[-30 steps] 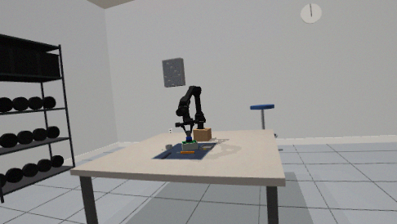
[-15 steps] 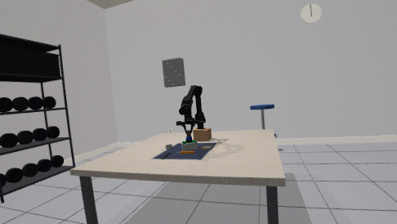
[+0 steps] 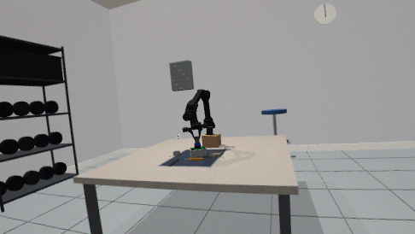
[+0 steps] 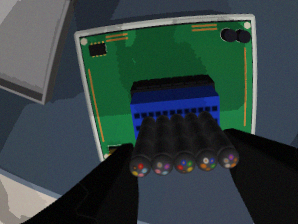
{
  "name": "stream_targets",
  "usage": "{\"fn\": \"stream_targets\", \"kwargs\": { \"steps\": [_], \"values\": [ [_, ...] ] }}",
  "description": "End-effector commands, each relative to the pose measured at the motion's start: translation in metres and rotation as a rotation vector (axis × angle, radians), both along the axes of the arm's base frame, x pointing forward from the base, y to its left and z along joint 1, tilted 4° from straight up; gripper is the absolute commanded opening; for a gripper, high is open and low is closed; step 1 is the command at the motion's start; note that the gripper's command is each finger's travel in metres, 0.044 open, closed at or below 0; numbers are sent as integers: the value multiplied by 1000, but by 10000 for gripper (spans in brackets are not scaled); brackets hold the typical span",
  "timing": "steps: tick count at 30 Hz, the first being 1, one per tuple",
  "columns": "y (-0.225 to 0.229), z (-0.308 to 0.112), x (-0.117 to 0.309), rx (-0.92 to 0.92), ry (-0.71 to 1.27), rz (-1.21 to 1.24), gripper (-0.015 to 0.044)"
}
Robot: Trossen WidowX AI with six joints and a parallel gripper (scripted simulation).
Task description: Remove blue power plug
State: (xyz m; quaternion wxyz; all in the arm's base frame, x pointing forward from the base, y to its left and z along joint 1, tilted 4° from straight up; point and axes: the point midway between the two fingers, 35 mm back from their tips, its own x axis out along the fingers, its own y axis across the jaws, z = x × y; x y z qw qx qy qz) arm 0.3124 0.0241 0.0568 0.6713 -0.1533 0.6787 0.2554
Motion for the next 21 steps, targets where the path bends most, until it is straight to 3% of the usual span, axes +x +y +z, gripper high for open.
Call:
{"fn": "stream_targets", "kwargs": {
  "steps": [1, 9, 21],
  "values": [
    [-8, 10, 5, 53, 17, -8, 0],
    [2, 13, -1, -60, -58, -14, 0],
    [2, 15, -1, -60, -58, -14, 0]
  ]
}}
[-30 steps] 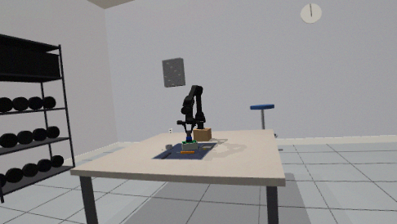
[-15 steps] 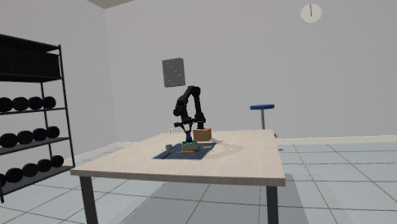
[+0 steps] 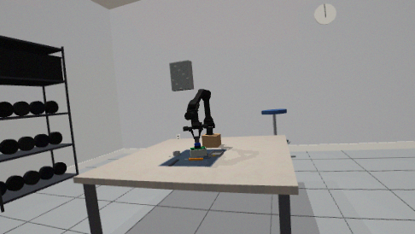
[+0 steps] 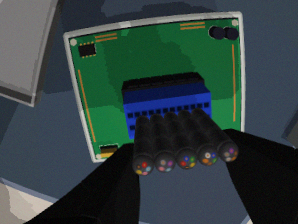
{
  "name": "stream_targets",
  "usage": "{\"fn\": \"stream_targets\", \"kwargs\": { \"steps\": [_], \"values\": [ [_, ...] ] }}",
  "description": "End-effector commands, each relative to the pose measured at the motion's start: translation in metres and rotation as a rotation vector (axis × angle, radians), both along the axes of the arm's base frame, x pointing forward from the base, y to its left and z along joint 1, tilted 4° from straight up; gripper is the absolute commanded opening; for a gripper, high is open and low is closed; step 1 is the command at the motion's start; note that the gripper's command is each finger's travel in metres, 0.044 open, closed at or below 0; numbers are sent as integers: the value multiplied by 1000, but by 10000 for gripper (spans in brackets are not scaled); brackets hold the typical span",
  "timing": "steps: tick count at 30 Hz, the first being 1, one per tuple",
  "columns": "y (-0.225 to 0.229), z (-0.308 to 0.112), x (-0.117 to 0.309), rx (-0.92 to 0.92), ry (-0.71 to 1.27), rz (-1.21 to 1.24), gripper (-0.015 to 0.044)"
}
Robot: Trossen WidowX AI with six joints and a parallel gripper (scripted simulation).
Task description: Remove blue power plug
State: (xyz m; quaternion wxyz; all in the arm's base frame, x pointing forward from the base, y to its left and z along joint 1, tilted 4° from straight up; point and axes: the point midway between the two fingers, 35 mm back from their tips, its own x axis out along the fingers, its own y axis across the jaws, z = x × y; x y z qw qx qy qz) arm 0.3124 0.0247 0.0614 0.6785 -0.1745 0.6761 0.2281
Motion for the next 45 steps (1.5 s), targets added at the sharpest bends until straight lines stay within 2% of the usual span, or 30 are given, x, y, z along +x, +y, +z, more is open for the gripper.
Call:
{"fn": "stream_targets", "kwargs": {
  "steps": [1, 7, 16, 17, 35, 44, 45],
  "values": [
    [1, 8, -1, 2, -25, -2, 0],
    [3, -8, -1, 2, -25, -2, 0],
    [3, -8, -1, 2, -25, -2, 236],
    [3, -8, -1, 2, -25, -2, 249],
    [4, -25, -1, 2, -25, -2, 249],
    [4, -25, -1, 2, -25, -2, 13],
    [4, -25, -1, 2, -25, -2, 0]
  ]
}}
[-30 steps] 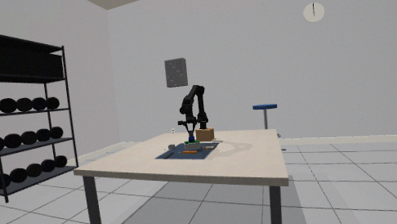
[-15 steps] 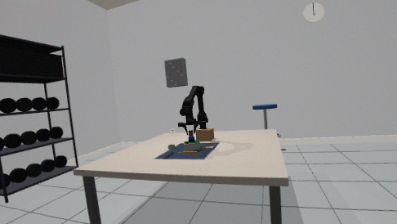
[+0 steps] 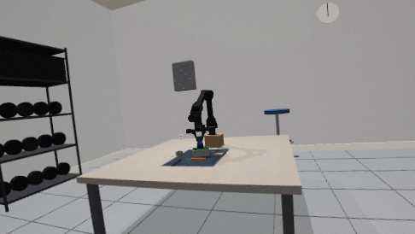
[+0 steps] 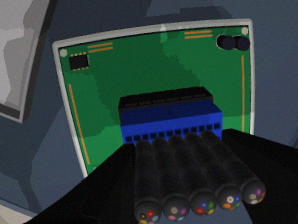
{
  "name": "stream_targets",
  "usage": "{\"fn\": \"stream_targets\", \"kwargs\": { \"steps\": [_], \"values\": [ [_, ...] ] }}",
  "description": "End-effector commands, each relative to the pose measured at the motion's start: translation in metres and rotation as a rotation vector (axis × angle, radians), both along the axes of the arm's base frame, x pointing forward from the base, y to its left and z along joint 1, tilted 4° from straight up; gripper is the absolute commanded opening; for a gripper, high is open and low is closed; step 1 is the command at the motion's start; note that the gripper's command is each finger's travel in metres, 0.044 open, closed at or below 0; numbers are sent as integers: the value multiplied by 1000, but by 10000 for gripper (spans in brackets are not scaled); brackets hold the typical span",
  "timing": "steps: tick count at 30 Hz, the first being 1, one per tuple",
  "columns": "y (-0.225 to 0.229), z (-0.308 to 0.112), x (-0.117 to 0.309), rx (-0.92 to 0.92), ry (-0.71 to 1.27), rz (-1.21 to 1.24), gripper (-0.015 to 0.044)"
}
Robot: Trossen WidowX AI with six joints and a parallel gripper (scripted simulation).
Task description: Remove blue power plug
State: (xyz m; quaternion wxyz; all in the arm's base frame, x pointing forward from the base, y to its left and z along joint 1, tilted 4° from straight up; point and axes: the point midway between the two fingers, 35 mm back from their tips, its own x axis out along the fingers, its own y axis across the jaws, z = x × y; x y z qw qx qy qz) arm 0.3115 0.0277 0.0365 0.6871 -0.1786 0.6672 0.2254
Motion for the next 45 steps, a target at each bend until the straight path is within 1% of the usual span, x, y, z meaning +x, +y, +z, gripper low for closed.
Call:
{"fn": "stream_targets", "kwargs": {
  "steps": [1, 9, 13, 21, 29, 33, 36, 45],
  "values": [
    [1, 0, 0, 4, 2, -3, 0],
    [1, 0, 0, 4, 2, -3, 0],
    [0, 8, 0, 2, 0, -3, 0],
    [6, 16, -4, -70, -47, -7, 0],
    [-8, 16, 4, 87, 56, 2, 0],
    [-10, 16, 6, 118, 76, 4, 0],
    [-8, 16, 4, 87, 55, 2, 0],
    [9, 20, -6, -102, -68, -9, 0]
  ]
}}
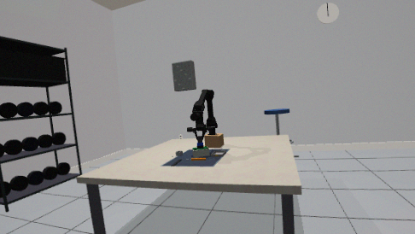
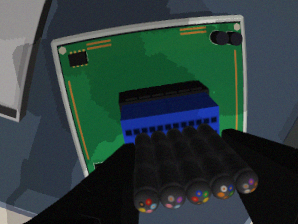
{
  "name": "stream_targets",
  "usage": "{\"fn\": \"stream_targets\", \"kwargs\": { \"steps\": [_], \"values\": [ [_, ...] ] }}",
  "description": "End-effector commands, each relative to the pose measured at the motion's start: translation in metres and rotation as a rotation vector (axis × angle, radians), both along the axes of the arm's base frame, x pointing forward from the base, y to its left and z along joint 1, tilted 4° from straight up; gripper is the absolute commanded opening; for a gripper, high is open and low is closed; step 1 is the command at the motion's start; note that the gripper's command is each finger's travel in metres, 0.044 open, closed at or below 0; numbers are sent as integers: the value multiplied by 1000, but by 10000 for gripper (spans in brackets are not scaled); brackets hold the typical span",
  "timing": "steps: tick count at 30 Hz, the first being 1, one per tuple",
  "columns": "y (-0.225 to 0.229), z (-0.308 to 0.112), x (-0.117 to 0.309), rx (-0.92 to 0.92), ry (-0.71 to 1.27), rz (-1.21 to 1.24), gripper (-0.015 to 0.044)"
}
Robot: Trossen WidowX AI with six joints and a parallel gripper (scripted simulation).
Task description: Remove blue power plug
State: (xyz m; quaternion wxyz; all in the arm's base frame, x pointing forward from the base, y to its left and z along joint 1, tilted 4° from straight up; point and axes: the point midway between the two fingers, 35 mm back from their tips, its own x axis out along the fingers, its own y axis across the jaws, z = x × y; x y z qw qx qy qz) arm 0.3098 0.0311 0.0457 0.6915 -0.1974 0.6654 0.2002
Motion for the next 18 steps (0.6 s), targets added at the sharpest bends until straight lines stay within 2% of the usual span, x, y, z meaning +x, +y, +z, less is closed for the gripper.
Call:
{"fn": "stream_targets", "kwargs": {
  "steps": [1, 5, 14, 18],
  "values": [
    [6, 11, -5, -52, -46, 2, 0],
    [4, 12, -4, -27, -30, 3, 0],
    [-13, 13, 7, 164, 94, 13, 0],
    [-14, 14, 7, 167, 96, 13, 0]
  ]
}}
